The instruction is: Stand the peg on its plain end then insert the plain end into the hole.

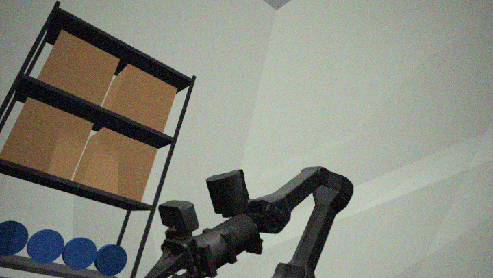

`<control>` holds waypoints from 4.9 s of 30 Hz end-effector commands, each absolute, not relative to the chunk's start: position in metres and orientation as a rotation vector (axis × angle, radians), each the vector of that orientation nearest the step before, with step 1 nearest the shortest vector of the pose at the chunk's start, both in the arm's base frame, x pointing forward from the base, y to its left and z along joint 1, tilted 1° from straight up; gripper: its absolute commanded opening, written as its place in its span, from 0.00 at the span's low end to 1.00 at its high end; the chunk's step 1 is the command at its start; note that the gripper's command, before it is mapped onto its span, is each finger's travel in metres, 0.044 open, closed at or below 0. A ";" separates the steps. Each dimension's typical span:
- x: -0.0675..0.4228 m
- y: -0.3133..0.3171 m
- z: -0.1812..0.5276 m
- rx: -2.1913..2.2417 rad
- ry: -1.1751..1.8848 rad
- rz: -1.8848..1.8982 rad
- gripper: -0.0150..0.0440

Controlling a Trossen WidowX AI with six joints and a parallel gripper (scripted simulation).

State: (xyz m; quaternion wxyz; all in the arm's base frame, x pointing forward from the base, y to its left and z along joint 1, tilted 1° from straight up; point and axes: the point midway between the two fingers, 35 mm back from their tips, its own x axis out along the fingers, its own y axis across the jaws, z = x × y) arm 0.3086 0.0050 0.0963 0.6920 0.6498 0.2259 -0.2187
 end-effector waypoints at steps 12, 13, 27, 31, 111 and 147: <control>0.321 0.001 0.093 1.471 0.479 -0.489 0.25; 0.322 0.001 0.093 1.473 0.478 -0.489 0.25; 0.332 -0.002 0.088 1.487 0.460 -0.488 0.25; 0.335 -0.003 0.087 1.491 0.455 -0.487 0.25; 0.373 -0.010 0.062 1.508 0.421 -0.489 0.25; 0.388 -0.011 0.055 1.508 0.421 -0.488 0.25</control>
